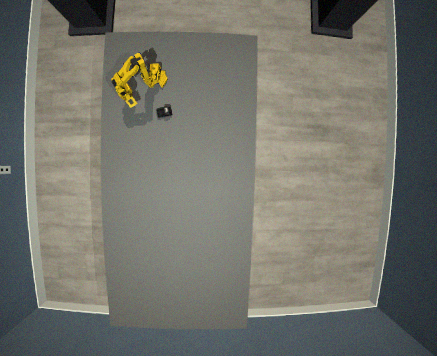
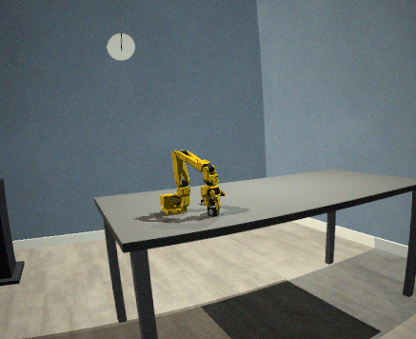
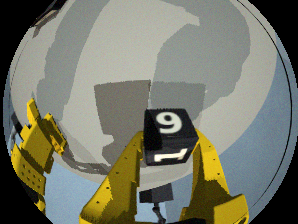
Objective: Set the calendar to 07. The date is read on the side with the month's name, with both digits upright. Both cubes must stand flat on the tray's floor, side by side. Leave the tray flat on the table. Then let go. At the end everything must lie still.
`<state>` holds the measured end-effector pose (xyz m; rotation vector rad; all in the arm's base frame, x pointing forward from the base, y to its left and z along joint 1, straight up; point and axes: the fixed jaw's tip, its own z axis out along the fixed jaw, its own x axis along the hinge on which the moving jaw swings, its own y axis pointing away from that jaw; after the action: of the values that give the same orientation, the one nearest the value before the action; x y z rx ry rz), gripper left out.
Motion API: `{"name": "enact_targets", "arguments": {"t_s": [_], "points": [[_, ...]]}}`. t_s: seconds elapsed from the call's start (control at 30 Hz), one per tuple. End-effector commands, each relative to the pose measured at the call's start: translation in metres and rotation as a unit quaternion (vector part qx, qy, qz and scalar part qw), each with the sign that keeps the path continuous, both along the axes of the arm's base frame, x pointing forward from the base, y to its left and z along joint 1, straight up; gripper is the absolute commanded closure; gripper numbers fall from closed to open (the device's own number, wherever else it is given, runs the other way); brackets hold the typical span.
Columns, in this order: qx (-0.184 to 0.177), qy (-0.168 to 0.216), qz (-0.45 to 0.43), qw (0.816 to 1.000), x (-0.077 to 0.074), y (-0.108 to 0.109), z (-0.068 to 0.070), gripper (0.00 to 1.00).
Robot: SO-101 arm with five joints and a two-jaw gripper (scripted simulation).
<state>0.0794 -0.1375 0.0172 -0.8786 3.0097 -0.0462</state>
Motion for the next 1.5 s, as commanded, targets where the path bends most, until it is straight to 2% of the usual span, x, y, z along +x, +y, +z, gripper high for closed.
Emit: {"name": "enact_targets", "arguments": {"t_s": [0.0,0.37,1.0,1.47], "points": [[-0.007,-0.005,0.001,1.000,0.0003,-0.0025,0.0011,0.82],[-0.007,-0.005,0.001,1.000,0.0003,-0.0025,0.0011,0.80],[-0.007,-0.005,0.001,1.000,0.0003,-0.0025,0.0011,0.65],[-0.007,-0.005,0.001,1.000,0.0006,-0.0030,0.0044,0.64]]}}
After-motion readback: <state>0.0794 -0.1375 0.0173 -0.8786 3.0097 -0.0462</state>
